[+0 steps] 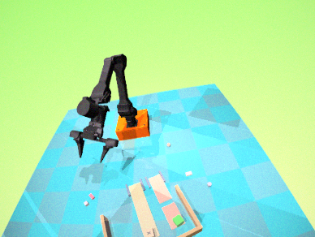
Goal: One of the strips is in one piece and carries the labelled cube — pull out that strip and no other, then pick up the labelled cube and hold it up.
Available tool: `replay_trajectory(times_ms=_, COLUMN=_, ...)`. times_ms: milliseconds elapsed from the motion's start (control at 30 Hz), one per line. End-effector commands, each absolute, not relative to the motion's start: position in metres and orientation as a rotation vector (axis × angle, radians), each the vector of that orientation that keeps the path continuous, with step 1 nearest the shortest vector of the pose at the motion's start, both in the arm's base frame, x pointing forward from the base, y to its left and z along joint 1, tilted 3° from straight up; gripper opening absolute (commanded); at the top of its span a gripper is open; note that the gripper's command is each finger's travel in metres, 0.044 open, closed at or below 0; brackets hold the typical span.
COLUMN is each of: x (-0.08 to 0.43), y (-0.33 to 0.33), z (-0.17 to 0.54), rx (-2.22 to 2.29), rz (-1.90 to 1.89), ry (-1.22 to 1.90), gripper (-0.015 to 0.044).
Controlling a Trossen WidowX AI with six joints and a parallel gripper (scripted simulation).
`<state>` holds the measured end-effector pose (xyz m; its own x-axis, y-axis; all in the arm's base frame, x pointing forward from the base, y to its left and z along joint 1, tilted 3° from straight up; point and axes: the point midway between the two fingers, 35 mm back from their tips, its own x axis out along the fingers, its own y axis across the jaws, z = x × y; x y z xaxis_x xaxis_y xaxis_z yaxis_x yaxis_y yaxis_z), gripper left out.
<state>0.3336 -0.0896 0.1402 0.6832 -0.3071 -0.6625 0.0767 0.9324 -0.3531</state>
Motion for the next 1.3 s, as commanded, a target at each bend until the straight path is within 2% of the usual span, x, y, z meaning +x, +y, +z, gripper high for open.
replay_trajectory(times_ms=0, x=0.332, y=-0.029, z=0.141, rx=-0.199, rz=-0.072, ry=0.705, gripper=0.04)
replay_trajectory(times_ms=167, x=0.317, y=0.043, z=0.141, rx=-0.057, rz=0.124, ry=0.638, gripper=0.04)
replay_trajectory(times_ms=633, x=0.316, y=0.046, z=0.141, rx=-0.052, rz=0.132, ry=0.637, gripper=0.04)
replay_trajectory(times_ms=1133, x=0.365, y=0.04, z=0.074, rx=-0.218, rz=0.191, ry=1.266, gripper=0.0006)
replay_trajectory(times_ms=1267, x=0.372, y=0.037, z=0.048, rx=-0.253, rz=0.229, ry=1.454, gripper=0.0)
